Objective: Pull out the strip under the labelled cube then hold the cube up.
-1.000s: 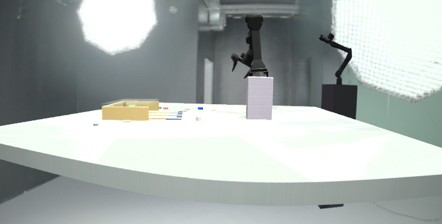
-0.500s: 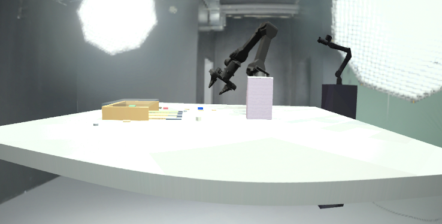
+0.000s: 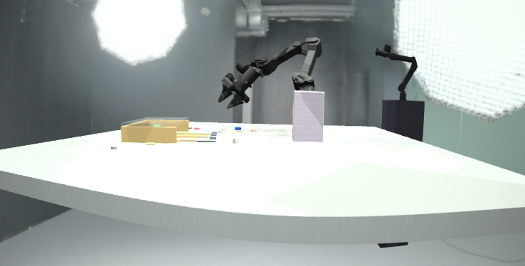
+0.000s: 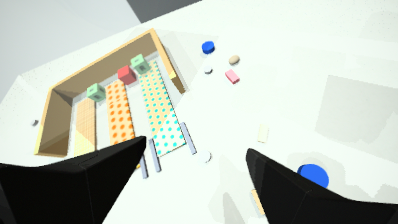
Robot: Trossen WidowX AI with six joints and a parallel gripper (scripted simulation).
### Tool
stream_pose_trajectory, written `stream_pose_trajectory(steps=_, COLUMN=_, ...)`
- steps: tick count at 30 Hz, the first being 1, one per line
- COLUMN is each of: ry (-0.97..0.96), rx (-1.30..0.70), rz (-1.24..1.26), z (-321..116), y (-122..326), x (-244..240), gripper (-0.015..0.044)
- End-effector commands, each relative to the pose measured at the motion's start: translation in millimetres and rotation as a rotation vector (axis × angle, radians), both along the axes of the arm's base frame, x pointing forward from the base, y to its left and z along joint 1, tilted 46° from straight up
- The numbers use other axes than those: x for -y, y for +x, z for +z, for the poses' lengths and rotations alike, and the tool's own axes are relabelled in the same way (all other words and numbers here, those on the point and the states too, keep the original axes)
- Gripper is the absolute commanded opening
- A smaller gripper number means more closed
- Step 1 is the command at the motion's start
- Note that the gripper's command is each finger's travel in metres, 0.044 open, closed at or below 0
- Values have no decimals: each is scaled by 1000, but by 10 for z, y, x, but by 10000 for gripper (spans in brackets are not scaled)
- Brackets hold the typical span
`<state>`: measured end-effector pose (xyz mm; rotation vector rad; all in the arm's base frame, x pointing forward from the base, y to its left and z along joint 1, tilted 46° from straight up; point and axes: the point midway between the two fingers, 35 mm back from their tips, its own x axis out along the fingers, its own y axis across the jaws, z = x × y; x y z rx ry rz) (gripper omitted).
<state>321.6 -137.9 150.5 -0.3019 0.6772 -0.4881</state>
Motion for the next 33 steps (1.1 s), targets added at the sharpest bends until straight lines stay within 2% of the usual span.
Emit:
stream_pose_trajectory(steps=1, ry=-75, rx=-39, rz=73, z=-227, y=137, x=-379, gripper=400)
stream_pose_trajectory(steps=7, ry=-211, rx=-65, rz=199, z=-578, y=199, x=-1113, gripper=400)
stream_pose_trajectory(steps=14, ry=-365, rx=-48, rz=329, z=-861, y=-21, x=-1830, gripper=400)
stream_pose_trajectory(steps=33, ry=-369, rx=-47, rz=332, z=-867, y=-30, x=-1847, gripper=400)
